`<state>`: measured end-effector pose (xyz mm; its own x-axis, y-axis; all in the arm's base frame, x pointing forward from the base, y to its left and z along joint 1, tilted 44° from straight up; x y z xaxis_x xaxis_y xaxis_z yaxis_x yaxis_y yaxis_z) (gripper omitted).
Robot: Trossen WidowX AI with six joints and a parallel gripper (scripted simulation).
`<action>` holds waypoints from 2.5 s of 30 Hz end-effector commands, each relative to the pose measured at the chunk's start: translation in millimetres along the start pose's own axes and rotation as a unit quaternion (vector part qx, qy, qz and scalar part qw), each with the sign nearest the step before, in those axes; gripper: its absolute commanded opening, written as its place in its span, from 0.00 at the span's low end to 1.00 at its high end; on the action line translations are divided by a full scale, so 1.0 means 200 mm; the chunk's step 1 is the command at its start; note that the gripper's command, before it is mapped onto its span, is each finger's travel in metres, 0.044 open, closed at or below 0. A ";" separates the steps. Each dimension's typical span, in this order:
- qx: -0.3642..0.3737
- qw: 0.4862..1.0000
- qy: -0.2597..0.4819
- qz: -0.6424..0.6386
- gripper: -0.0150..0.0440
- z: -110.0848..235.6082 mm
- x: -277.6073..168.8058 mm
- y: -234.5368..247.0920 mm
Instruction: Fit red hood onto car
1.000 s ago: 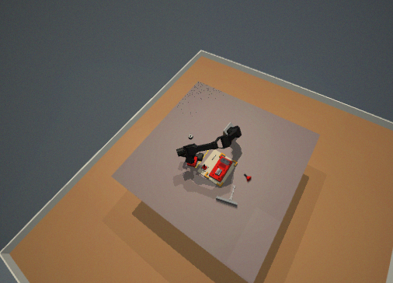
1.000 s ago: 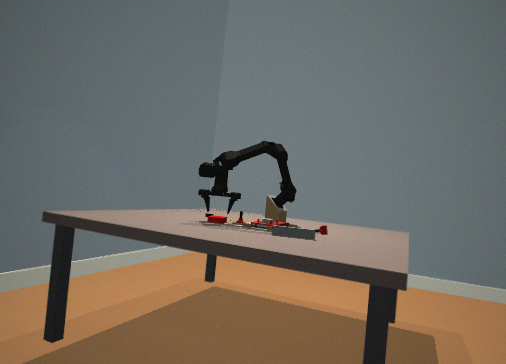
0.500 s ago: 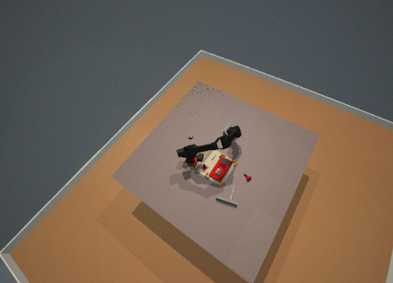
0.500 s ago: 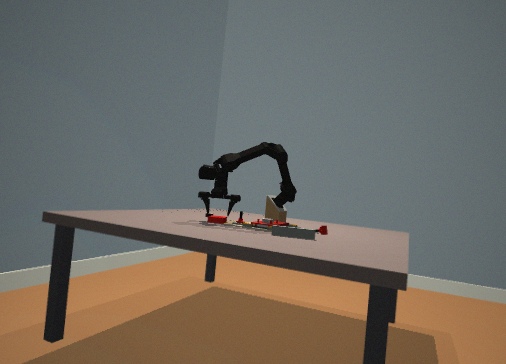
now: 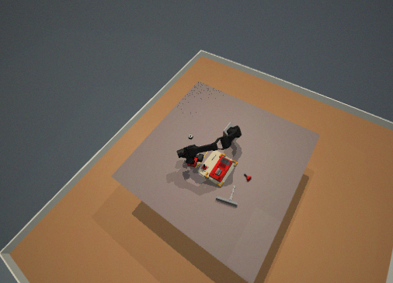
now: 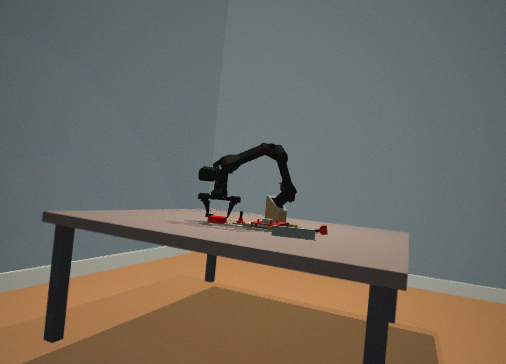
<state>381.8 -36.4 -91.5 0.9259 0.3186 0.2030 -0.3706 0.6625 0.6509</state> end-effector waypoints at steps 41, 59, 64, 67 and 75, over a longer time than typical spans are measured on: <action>0.000 1.000 0.000 0.000 0.72 -0.07 0.00 0.00; 0.000 1.000 0.000 -0.001 0.25 0.10 0.00 0.00; 0.000 1.000 0.000 -0.001 0.25 0.18 0.00 0.00; 0.000 1.000 0.000 -0.001 0.25 0.24 0.00 0.00; -0.001 1.000 0.001 -0.001 0.25 0.35 0.00 0.00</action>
<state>385.2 -77.5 -47.5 0.9275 0.3188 0.1951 -0.3650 0.6601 0.6566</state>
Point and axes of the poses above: the point midway between the two fingers, 35 mm back from their tips, its own z axis back along the fingers, its own y axis across the jaws, x = y × z, the point moved 3 cm from there along z, back along the fingers, and after that the axes turned 5 degrees about -z, right-handed, at the moved point
